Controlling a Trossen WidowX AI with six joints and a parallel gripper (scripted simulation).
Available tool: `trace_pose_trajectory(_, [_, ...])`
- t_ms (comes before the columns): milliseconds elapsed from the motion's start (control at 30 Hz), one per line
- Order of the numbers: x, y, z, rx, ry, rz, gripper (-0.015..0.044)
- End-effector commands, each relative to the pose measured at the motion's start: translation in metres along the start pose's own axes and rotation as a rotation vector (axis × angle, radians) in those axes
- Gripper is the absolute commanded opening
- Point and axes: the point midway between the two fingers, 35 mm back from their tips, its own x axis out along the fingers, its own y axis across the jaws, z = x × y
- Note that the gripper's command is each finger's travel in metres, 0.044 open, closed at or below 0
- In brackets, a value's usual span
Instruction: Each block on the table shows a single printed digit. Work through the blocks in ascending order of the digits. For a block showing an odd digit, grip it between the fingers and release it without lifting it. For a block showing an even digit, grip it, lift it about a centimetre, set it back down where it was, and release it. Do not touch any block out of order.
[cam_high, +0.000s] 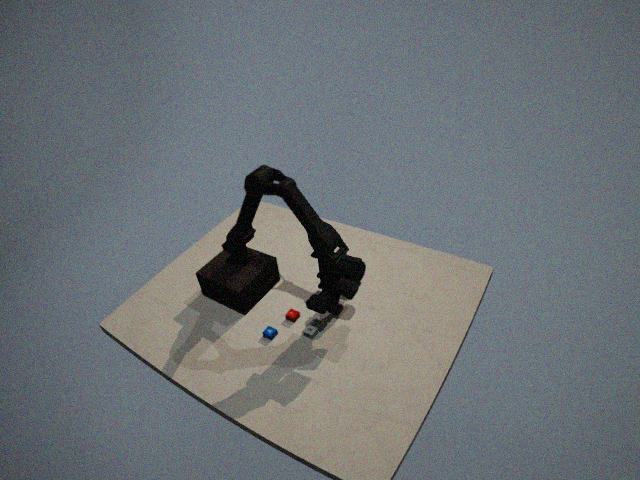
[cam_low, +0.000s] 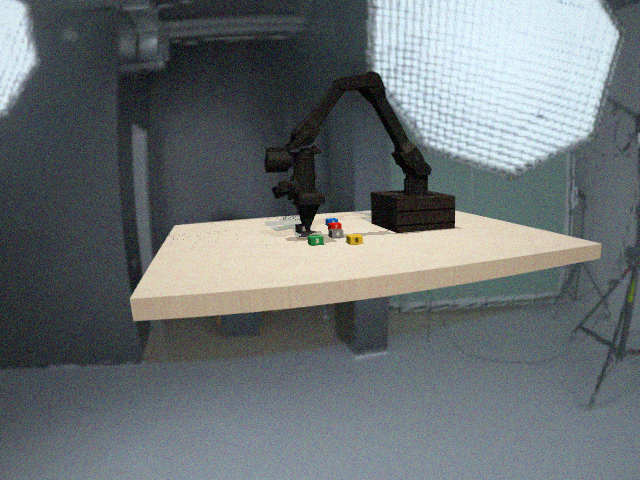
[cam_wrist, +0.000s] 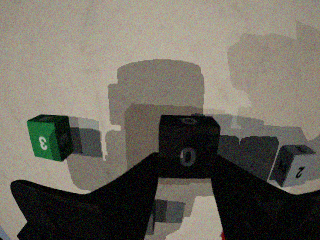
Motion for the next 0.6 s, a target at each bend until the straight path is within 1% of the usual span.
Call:
trace_pose_trajectory(0, [-0.001, 0.000, 0.000, 0.004, 0.000, -0.001, 0.0120])
trace_pose_trajectory(300, [0.000, 0.000, 0.000, 0.004, 0.000, -0.001, 0.0120])
trace_pose_trajectory(567, [0.012, 0.000, 0.000, 0.004, 0.000, -0.001, 0.0120])
